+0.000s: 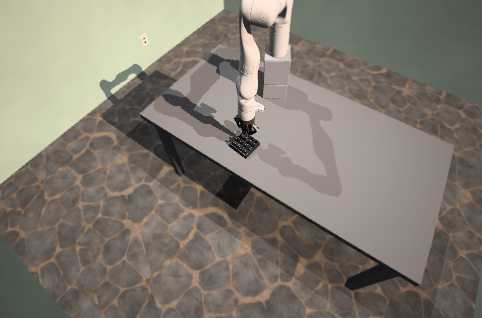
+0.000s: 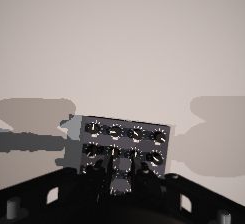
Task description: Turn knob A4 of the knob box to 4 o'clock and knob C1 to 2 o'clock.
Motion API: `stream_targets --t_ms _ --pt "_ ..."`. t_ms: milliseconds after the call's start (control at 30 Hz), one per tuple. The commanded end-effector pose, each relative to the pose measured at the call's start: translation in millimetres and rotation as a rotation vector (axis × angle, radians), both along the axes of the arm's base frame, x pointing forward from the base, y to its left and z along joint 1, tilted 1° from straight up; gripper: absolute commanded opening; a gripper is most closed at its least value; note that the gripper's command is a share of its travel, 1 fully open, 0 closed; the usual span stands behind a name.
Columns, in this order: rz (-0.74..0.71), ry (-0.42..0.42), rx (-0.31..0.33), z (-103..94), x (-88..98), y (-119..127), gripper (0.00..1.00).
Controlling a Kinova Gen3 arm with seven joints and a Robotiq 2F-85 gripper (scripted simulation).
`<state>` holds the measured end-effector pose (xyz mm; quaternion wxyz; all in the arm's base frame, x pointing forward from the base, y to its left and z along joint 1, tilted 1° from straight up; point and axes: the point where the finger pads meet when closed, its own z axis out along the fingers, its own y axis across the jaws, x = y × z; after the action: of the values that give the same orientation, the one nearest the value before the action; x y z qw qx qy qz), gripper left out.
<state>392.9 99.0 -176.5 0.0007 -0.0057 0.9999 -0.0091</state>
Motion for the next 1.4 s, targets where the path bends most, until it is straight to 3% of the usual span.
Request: stream_targets --t_ms 0,133,1367 --pt "-0.034 -0.014 0.002 8.0 18.3 -23.4 0.19" --pt "-0.031 -0.014 0.0 12.3 25.4 -39.9 0.19" --pt "-0.031 -0.014 0.0 12.2 25.4 -40.0 0.19"
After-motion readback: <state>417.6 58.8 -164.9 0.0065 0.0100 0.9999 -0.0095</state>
